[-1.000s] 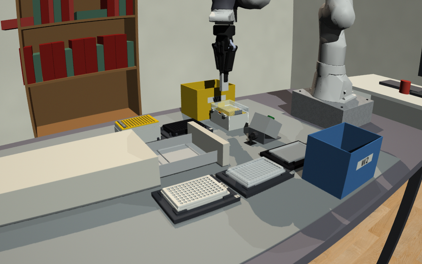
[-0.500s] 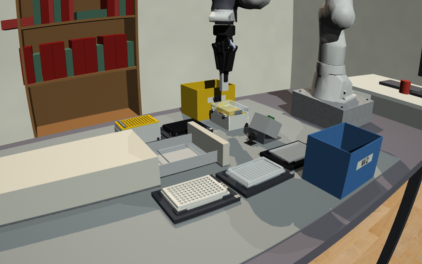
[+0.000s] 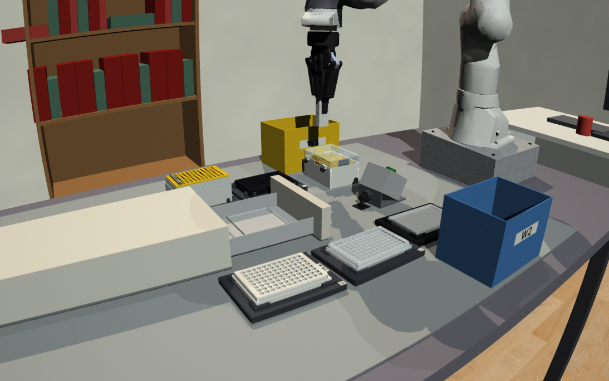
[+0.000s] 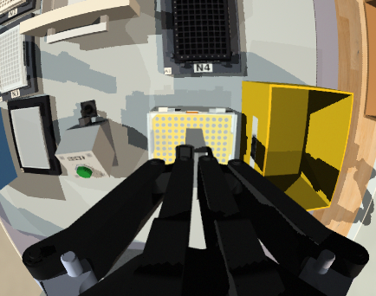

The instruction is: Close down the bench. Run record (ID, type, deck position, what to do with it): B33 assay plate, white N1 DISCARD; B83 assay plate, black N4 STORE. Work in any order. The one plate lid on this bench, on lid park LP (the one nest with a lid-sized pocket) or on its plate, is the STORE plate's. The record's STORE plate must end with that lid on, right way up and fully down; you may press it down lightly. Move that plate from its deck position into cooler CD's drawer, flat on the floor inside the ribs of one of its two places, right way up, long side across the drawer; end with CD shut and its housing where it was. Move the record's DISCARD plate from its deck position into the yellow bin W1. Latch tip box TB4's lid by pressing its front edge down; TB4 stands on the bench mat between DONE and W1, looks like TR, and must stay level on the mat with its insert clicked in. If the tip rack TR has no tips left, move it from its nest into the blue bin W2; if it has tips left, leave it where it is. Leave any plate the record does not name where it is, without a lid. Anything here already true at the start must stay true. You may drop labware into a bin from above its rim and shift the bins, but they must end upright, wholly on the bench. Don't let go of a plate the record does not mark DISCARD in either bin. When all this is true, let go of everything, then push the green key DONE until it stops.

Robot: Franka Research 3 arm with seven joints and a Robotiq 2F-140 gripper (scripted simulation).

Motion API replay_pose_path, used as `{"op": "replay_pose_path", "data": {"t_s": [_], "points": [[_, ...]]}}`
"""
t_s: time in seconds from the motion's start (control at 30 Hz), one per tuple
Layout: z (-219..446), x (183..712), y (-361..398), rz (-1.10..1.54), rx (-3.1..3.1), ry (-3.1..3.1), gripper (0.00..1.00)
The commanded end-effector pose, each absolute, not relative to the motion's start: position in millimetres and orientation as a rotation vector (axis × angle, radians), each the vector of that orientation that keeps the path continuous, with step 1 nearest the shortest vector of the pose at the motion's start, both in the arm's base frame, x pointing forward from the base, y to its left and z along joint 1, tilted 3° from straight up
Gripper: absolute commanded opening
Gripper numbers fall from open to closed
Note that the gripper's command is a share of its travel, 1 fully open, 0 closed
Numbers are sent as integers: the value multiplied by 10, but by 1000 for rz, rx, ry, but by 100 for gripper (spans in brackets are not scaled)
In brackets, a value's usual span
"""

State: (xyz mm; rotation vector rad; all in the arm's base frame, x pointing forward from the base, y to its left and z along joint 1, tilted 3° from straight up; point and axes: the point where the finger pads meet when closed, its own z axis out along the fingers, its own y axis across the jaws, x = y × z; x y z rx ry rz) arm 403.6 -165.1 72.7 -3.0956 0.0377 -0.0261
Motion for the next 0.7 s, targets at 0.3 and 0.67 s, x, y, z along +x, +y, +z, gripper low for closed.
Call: {"op": "replay_pose_path", "data": {"t_s": [0.3, 0.67], "points": [[937, 4013, -1662, -18, -3090, 37, 0], [1157, 4010, -1673, -18, -3090, 37, 0]]}}
